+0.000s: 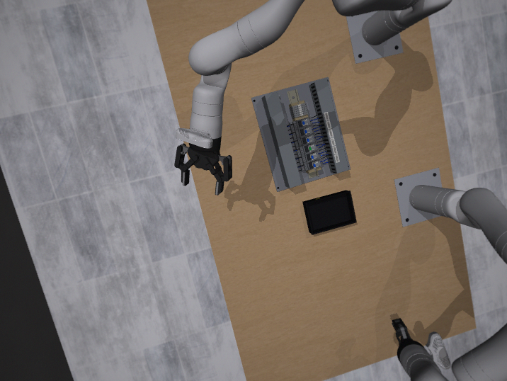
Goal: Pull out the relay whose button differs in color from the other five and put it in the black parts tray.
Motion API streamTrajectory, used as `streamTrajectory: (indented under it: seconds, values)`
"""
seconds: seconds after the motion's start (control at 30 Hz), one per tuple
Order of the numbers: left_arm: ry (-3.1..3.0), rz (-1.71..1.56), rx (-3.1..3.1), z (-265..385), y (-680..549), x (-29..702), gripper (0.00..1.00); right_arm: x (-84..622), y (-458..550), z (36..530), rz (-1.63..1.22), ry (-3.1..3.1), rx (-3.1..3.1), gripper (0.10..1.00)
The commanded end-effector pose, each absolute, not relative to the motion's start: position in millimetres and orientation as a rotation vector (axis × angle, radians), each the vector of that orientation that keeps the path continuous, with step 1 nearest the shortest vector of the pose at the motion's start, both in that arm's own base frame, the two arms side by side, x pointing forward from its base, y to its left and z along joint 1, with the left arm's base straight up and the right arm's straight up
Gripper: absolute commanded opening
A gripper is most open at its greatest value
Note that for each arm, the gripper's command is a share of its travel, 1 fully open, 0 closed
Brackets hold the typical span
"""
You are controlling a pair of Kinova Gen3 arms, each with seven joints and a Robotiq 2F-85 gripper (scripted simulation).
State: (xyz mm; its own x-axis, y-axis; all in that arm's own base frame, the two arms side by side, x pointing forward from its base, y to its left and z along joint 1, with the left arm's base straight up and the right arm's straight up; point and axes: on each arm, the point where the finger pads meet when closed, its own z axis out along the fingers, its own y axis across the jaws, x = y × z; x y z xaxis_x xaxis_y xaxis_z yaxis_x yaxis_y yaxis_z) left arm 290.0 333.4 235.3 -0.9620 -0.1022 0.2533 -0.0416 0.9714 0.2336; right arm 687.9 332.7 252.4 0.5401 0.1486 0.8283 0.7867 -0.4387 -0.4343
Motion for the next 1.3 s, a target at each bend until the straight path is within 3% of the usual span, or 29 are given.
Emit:
streamTrajectory:
  seconds: [0.0,1.27]
  values:
    - [-2.866,-0.293,0.276,231.3,349.5,269.9,1.0,688.2,332.9,254.4,-0.923,-0.764,-1.902,1.0]
    - [-2.524,-0.053,1.748,204.8,437.5,75.8,1.0,688.2,332.9,254.4,-0.923,-0.764,-1.902,1.0]
